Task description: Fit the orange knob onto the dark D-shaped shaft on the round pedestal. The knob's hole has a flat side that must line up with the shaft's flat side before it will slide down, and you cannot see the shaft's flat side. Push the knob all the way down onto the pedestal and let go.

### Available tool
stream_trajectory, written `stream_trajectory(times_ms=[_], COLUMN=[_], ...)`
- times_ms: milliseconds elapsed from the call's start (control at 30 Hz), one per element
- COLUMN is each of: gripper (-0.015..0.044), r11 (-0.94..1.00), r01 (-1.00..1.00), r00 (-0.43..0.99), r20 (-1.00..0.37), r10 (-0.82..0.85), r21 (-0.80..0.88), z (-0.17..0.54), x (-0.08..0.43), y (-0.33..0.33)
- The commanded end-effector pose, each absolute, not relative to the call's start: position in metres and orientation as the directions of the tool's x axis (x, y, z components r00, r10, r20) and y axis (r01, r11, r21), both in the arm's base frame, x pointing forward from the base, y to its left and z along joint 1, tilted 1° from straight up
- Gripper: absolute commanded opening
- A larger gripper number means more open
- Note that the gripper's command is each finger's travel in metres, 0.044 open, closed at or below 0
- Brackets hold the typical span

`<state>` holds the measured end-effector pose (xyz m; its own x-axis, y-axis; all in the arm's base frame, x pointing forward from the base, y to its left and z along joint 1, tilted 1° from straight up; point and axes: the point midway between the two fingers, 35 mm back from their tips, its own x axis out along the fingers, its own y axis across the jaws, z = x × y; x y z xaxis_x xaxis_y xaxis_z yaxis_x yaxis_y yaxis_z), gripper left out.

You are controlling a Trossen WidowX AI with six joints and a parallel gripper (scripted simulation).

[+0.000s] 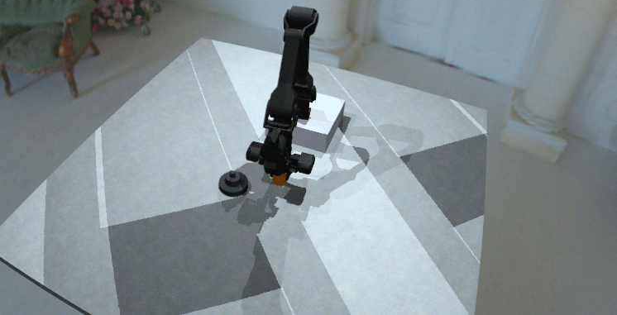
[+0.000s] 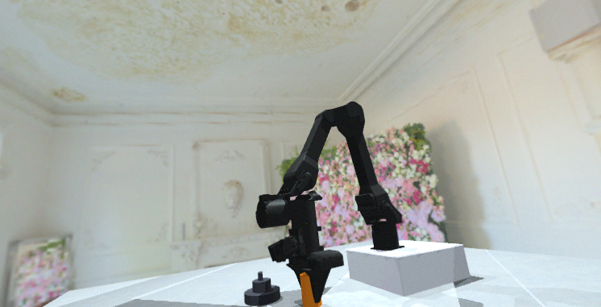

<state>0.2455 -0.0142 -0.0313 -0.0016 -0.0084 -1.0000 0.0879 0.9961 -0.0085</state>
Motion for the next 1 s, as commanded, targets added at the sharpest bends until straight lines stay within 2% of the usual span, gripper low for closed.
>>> stream_trajectory(times_ms=[0,33,700,967], gripper=[0.0013,0.0000,0.0000,0.0000], r11=[0.995,0.995,0.996,0.996], r01=[0.097,0.098,0.093,0.093], r00=[0.000,0.000,0.002,0.002], r20=[-1.000,-1.000,-1.000,-1.000], r10=[-0.012,-0.012,-0.010,-0.012], r21=[-0.012,-0.012,-0.010,-0.012], z=[-0.025,-0.021,0.104,0.105], x=[0.248,0.250,0.253,0.257], y=[-0.014,-0.014,-0.005,-0.013])
